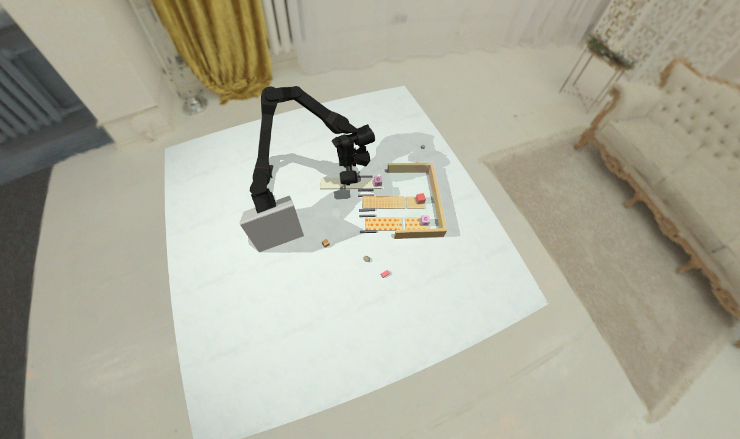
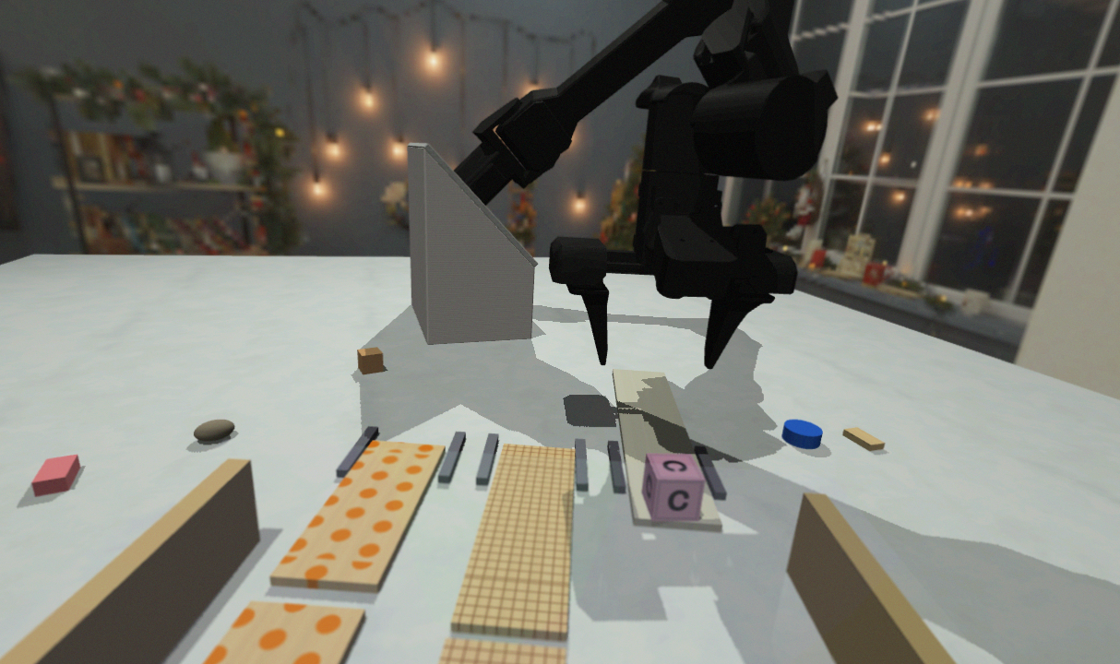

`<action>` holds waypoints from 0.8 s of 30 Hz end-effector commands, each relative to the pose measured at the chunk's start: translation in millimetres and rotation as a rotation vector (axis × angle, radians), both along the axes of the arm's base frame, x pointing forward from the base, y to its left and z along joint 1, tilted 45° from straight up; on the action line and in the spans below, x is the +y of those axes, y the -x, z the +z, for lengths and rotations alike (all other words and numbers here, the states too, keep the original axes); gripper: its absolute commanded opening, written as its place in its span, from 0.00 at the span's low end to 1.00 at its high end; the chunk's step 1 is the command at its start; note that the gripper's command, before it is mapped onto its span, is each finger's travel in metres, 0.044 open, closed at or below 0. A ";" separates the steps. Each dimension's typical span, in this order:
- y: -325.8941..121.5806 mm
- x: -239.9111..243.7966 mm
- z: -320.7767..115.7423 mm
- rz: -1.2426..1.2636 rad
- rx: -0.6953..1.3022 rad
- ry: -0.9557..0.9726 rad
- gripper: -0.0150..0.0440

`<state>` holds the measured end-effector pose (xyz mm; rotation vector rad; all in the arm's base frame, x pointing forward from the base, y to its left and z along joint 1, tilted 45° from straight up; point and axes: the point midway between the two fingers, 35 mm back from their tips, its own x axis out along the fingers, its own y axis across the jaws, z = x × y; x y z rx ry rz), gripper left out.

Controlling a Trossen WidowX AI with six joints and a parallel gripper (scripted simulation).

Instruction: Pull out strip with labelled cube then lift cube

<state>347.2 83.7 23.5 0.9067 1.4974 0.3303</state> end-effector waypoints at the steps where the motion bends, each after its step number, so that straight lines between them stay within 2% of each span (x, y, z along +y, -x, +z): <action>1: -13.1 -7.1 -3.4 0.001 0.002 -0.005 1.00; 24: -90.0 -45.5 -16.5 0.001 -0.003 -0.003 1.00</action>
